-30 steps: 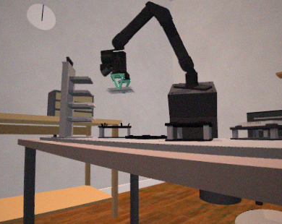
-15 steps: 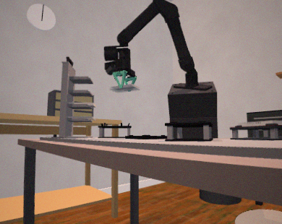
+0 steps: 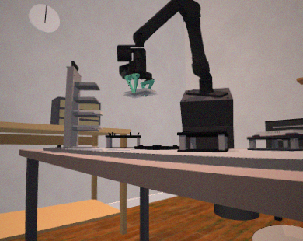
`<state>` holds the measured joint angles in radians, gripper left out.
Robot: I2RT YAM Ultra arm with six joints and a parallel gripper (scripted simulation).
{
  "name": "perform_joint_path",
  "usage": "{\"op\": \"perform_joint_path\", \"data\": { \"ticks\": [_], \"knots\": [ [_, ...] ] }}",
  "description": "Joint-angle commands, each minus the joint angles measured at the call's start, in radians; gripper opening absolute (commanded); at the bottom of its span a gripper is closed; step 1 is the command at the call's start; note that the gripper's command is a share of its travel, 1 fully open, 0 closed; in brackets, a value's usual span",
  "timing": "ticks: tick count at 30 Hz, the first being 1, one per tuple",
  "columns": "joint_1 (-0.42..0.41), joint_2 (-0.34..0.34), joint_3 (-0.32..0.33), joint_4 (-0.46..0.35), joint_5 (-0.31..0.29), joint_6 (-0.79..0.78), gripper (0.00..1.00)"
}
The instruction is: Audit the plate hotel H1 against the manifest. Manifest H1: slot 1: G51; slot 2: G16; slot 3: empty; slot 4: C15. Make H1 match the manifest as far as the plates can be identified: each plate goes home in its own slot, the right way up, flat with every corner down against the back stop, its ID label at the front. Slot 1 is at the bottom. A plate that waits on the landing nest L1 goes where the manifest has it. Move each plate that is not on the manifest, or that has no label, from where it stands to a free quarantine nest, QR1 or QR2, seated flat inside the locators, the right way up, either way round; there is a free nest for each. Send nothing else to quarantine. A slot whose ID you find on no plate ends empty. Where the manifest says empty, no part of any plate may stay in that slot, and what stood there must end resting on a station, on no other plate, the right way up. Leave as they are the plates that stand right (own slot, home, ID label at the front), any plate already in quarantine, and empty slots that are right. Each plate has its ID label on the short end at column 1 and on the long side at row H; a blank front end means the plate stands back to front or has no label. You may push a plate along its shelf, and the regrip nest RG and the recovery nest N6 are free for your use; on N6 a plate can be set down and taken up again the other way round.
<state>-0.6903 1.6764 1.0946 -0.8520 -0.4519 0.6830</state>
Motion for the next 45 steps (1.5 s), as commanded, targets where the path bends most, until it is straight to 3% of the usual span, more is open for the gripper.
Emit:
{"op": "perform_joint_path", "data": {
  "ticks": [1,12,20,31,45],
  "knots": [
    [0.014,-0.047,-0.011,0.01,0.011,0.12,0.86],
    [0.089,-0.139,-0.083,0.023,0.025,0.356,0.86],
    [0.16,-0.224,-0.147,0.032,0.041,0.616,0.86],
    [0.253,-0.317,-0.208,0.038,0.064,0.714,0.86],
    [0.315,-0.239,-0.27,0.201,0.082,0.778,0.86]
  ]
}}
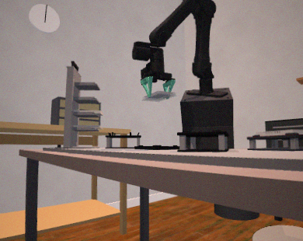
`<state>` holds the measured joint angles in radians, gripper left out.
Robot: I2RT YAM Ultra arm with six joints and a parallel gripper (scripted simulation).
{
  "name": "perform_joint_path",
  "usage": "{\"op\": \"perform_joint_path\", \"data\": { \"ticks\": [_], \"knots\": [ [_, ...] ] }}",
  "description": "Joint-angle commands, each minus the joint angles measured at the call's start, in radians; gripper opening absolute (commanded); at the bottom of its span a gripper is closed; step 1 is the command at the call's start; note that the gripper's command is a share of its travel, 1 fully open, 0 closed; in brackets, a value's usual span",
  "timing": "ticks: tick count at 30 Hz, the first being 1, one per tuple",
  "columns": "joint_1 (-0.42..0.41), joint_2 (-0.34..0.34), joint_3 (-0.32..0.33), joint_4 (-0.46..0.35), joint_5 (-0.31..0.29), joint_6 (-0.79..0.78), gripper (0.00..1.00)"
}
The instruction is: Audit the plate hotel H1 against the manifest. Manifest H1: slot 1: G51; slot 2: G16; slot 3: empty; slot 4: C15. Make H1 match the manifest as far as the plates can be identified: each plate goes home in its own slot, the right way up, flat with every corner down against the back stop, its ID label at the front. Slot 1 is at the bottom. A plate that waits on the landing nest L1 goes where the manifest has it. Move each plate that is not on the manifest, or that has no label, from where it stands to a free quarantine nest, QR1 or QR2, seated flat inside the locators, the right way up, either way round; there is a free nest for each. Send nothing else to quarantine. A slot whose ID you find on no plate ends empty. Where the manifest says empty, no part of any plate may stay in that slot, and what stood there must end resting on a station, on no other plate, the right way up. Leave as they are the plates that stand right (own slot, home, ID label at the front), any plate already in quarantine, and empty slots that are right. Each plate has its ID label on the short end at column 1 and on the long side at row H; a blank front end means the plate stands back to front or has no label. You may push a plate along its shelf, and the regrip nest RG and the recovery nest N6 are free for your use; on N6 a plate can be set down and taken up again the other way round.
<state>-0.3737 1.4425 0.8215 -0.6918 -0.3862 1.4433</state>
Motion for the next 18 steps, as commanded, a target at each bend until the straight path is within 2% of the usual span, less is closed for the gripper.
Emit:
{"op": "perform_joint_path", "data": {
  "ticks": [1,16,18],
  "knots": [
    [-0.002,-0.005,0.004,0.041,0.016,0.017,0.86],
    [0.058,0.111,-0.045,0.228,0.035,0.079,0.86],
    [0.058,0.111,-0.045,0.228,0.035,0.079,0.86]
  ]
}}
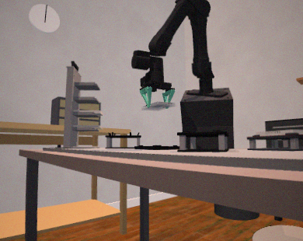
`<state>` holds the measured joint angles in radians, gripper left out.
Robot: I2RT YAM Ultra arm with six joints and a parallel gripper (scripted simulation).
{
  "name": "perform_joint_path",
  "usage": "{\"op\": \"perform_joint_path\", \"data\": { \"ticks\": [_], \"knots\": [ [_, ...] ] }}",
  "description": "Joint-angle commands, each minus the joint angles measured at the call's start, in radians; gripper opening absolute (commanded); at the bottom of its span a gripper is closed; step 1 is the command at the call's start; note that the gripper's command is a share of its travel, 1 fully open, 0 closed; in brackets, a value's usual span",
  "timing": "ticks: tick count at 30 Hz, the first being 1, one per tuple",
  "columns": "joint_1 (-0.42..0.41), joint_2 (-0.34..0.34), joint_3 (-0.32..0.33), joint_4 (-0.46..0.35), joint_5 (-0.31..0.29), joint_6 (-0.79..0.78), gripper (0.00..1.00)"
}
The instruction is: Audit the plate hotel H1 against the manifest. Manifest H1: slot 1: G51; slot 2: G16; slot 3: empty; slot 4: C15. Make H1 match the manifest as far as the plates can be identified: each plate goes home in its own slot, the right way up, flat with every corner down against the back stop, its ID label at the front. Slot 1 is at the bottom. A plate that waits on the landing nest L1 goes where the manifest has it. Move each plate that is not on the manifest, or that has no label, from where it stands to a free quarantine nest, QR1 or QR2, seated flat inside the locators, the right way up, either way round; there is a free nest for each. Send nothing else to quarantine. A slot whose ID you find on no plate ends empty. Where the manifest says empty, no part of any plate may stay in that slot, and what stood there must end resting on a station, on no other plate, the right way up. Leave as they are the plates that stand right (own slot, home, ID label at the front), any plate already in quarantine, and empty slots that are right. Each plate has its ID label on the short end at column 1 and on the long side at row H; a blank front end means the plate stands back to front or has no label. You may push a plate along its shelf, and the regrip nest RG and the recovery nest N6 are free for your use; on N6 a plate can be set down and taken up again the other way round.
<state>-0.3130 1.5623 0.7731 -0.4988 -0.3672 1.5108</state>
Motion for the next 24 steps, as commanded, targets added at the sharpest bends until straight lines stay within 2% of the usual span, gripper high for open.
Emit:
{"op": "perform_joint_path", "data": {
  "ticks": [1,24],
  "knots": [
    [0.002,0.0,0.001,0.047,0.017,0.015,0.86],
    [0.075,0.197,-0.03,0.3,0.041,0.089,0.86]
  ]
}}
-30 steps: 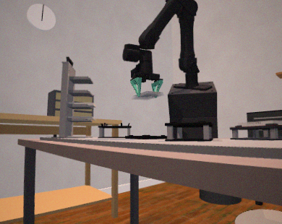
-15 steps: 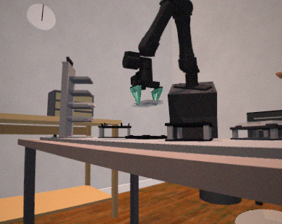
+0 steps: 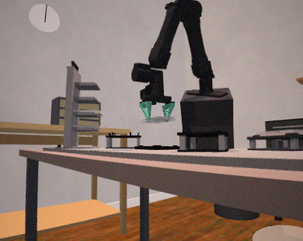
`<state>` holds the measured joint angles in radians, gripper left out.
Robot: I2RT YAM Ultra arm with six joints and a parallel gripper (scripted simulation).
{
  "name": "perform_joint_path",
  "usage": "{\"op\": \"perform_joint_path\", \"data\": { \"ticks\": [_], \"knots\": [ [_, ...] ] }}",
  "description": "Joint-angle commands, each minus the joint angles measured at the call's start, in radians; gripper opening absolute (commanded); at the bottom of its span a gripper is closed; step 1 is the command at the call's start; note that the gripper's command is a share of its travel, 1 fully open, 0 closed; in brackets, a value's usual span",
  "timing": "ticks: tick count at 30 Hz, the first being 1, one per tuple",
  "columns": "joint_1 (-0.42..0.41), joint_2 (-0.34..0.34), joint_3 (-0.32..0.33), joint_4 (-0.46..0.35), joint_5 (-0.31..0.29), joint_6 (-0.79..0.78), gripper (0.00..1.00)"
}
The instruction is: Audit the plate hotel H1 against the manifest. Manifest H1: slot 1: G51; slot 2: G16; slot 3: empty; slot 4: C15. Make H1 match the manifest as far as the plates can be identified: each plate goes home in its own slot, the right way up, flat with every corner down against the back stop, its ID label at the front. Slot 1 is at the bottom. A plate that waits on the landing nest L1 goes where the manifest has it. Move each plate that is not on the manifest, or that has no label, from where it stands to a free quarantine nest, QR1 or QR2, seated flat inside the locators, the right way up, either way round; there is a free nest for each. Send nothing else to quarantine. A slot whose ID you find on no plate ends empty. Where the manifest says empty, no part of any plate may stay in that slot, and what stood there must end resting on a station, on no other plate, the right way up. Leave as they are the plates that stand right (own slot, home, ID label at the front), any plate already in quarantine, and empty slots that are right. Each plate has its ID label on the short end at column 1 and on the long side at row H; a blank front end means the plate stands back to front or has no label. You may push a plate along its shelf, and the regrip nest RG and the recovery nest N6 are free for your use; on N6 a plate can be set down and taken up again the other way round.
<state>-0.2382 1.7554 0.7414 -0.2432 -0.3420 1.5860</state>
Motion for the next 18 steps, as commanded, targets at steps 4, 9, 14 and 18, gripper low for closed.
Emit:
{"op": "perform_joint_path", "data": {
  "ticks": [4,9,14,18],
  "knots": [
    [0.013,0.046,0.002,0.089,0.02,0.026,0.86],
    [0.025,0.089,0.005,0.132,0.024,0.038,0.86],
    [0.026,0.093,0.005,0.137,0.025,0.04,0.86],
    [0.027,0.092,0.001,0.14,0.025,0.04,0.86]
  ]
}}
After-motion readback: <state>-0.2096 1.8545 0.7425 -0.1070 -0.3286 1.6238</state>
